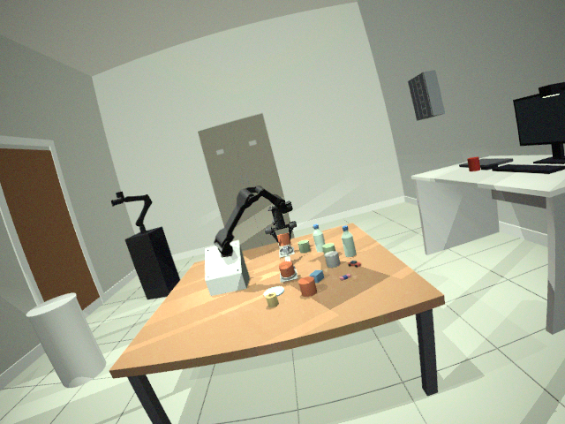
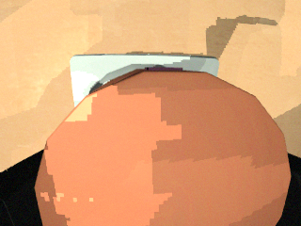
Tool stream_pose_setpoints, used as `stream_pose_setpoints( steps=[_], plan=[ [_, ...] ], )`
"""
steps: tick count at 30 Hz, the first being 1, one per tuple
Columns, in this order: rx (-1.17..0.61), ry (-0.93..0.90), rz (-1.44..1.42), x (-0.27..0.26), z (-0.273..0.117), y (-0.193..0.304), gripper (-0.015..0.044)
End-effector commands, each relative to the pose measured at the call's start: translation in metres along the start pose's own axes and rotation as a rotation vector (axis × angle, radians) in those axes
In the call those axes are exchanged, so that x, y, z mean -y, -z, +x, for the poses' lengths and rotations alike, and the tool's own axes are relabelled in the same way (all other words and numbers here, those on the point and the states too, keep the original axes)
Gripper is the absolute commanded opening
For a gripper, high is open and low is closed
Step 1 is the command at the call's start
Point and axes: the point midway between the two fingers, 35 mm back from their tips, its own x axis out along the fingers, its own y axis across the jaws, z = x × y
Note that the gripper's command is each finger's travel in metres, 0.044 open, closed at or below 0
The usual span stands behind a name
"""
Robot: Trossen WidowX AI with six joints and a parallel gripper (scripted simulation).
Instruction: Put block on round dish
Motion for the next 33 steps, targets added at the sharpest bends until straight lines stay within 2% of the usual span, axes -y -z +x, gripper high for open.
stream_pose_setpoints(
  steps=[1,27,33],
  plan=[
    [0.009,0.005,0.008,0.002,-0.008,0.000,0.0000],
    [0.007,0.004,0.008,-0.003,-0.042,0.002,0.0000],
    [-0.002,0.000,0.000,-0.004,-0.038,0.002,0.0000]
  ],
)
